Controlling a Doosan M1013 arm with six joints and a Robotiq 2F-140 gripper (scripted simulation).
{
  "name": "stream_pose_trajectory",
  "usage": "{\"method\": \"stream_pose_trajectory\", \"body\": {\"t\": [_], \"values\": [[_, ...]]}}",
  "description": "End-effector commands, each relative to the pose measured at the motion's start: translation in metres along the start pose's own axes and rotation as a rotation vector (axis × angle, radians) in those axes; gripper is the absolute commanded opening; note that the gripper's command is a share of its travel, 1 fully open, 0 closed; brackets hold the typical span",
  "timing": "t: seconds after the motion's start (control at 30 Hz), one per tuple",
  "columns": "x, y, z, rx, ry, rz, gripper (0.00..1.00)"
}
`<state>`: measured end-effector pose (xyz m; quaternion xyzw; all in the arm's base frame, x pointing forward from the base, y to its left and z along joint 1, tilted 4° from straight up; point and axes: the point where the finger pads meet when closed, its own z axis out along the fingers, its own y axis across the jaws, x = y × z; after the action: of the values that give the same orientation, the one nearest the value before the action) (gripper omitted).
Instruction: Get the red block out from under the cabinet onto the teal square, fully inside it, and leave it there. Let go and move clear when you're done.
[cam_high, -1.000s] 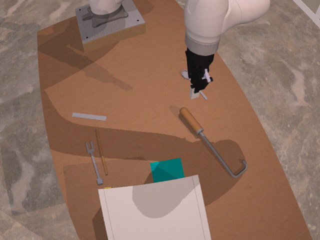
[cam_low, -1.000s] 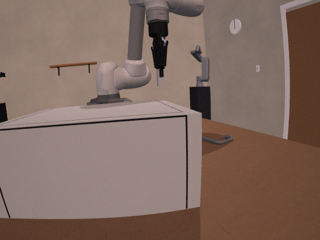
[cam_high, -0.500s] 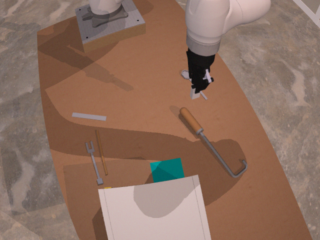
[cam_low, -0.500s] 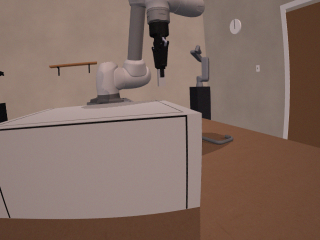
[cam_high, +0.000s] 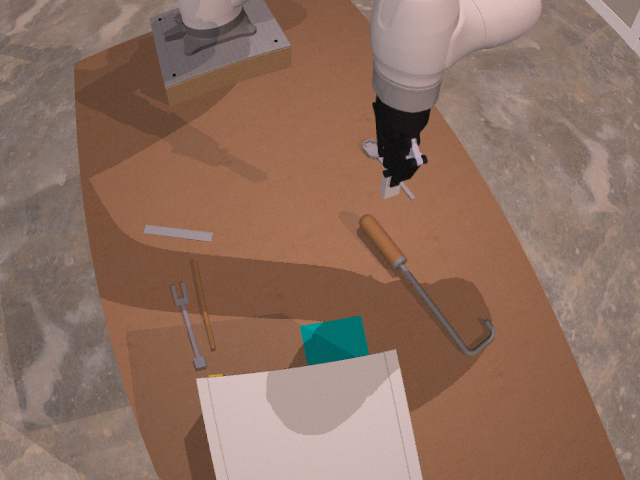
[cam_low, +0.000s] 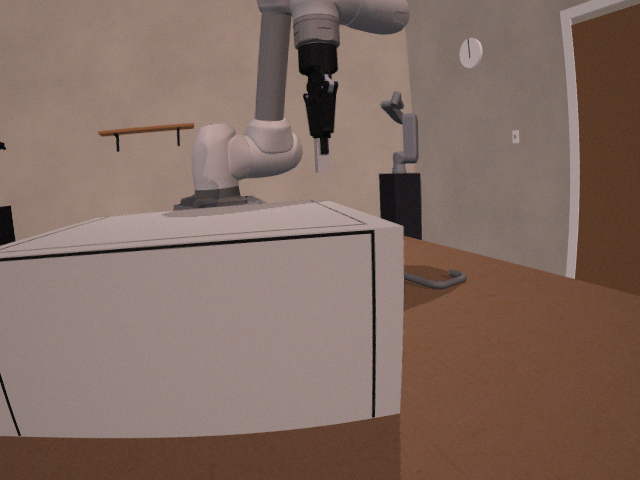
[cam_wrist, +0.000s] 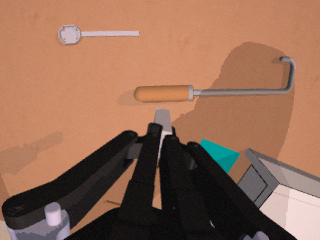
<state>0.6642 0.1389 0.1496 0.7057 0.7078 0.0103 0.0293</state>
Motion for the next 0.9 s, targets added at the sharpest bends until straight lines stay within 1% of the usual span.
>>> {"method": "stream_pose_trajectory", "body": {"t": [0.0, 0.2, 0.27, 0.33, 0.43, 0.63, 0.7, 0.73, 0.87], "values": [[0.0, 0.0, -0.0001, 0.0, 0.0, 0.0, 0.0], [0.0, 0.0, -0.0001, 0.0, 0.0, 0.007, 0.0], [0.0, 0.0, -0.0001, 0.0, 0.0, 0.048, 0.0], [0.0, 0.0, -0.0001, 0.0, 0.0, 0.139, 0.0], [-0.0001, 0.0, -0.0001, 0.0, 0.0, 0.368, 0.0], [-0.0003, 0.0001, -0.0002, 0.004, 0.012, 0.641, 0.0], [-0.0003, 0.0001, -0.0002, 0.004, 0.012, 0.641, 0.0], [-0.0003, 0.0001, -0.0002, 0.006, 0.015, 0.782, 0.0], [-0.0004, 0.0001, -0.0002, 0.009, 0.021, 0.956, 0.0]]}}
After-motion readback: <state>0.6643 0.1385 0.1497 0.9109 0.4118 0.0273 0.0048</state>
